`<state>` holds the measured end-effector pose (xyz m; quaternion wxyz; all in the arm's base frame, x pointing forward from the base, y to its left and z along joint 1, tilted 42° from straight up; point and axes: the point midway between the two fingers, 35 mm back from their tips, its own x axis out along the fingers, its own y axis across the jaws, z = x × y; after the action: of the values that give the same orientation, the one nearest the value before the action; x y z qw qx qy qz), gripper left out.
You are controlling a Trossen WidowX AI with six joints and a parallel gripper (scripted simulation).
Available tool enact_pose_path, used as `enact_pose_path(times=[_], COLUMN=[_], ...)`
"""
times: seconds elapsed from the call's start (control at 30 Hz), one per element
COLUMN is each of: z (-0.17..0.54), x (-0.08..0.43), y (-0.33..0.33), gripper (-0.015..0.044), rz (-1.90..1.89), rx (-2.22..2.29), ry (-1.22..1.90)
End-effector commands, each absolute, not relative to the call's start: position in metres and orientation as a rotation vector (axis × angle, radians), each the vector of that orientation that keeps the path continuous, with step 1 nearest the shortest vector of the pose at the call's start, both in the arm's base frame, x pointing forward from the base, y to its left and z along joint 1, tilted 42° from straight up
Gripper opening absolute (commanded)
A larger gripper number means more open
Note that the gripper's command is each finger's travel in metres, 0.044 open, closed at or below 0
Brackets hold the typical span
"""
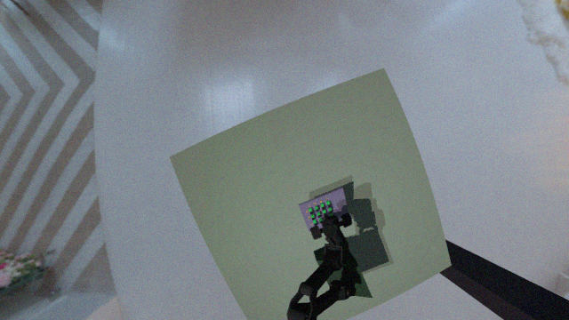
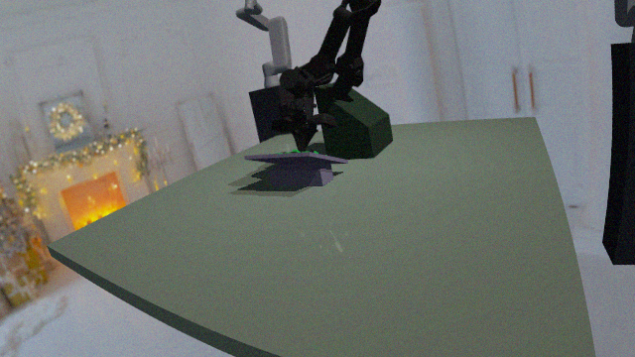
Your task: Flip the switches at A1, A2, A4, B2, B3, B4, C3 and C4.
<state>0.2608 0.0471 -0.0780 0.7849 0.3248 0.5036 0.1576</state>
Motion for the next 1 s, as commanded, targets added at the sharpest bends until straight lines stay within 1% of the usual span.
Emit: enact_pose_path(times=[0.0, 0.47, 0.73, 0.97], z=[-0.079, -0.078, -0.036, -0.037], x=[0.262, 0.262, 0.238, 0.24], y=[0.047, 0.047, 0.01, 0.005], gripper=[0.0, 0.0, 0.0, 0.0], rz=[0.334, 0.34, 0.342, 0.342], rx=[0.701, 0.699, 0.695, 0.695], ry=[1.085, 1.086, 1.111, 1.111])
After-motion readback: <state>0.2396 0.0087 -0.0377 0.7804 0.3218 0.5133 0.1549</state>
